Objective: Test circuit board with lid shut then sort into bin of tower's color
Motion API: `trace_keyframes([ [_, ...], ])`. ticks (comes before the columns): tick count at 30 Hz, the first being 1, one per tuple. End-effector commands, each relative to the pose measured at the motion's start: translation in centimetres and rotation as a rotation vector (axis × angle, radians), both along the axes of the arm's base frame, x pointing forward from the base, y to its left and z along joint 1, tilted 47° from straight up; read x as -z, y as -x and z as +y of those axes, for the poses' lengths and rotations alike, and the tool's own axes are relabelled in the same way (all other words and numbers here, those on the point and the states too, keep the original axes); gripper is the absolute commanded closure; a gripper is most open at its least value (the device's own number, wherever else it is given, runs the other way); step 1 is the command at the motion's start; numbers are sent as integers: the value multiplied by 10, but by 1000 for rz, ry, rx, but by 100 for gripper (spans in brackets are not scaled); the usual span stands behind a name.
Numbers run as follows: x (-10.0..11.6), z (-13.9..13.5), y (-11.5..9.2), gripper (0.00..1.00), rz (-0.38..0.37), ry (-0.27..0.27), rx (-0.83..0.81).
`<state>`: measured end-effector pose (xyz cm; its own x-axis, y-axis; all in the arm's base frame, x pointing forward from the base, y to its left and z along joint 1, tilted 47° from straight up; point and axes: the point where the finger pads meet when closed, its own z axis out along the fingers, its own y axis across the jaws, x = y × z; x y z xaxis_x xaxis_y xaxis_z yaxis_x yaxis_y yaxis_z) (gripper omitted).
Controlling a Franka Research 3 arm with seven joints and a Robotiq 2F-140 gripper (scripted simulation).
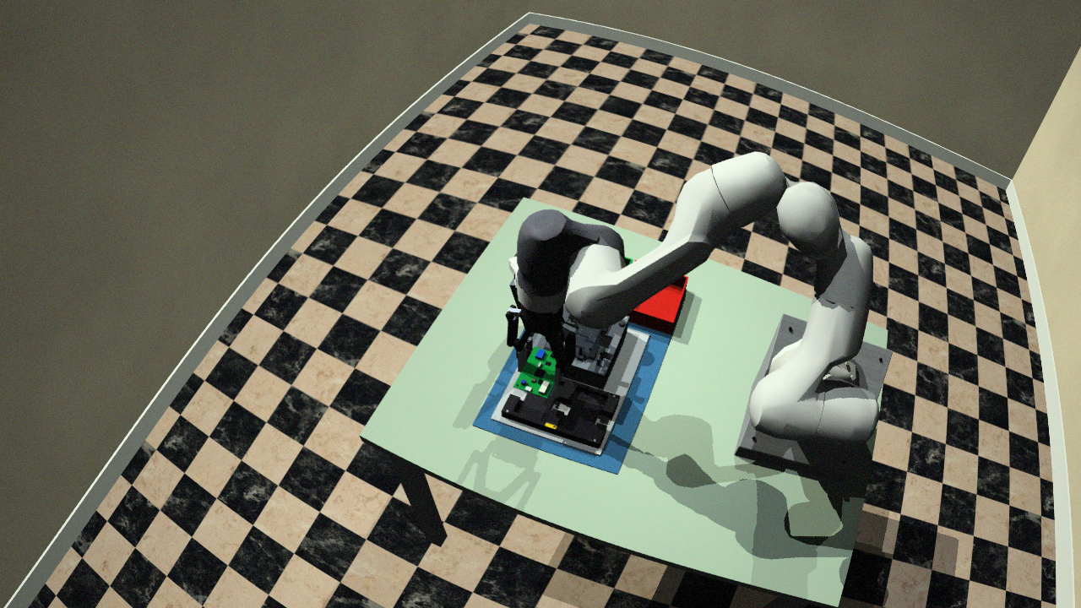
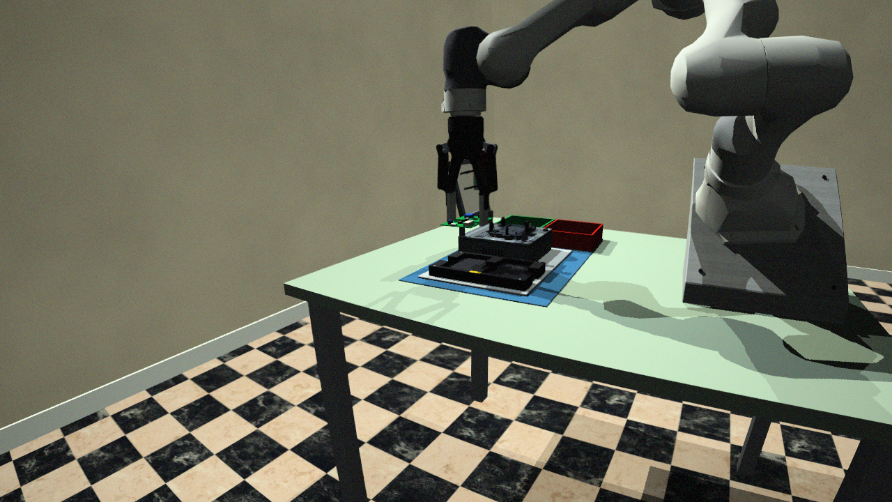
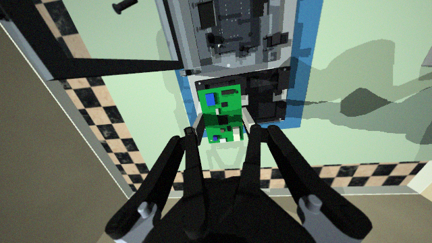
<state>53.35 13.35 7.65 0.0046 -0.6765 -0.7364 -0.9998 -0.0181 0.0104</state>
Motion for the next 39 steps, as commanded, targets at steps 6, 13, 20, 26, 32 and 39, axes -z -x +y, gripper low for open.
trace_keyframes([
  [6,7,-9,2,54,-6,1,-6],
  [13,18,-21,6,54,-6,1,-6],
  [20,31,-34,10,54,-6,1,-6],
  [26,42,-47,14,54,-6,1,-6],
  [32,56,-63,19,54,-6,1,-6],
  [39,68,-76,23,54,-6,1,-6],
])
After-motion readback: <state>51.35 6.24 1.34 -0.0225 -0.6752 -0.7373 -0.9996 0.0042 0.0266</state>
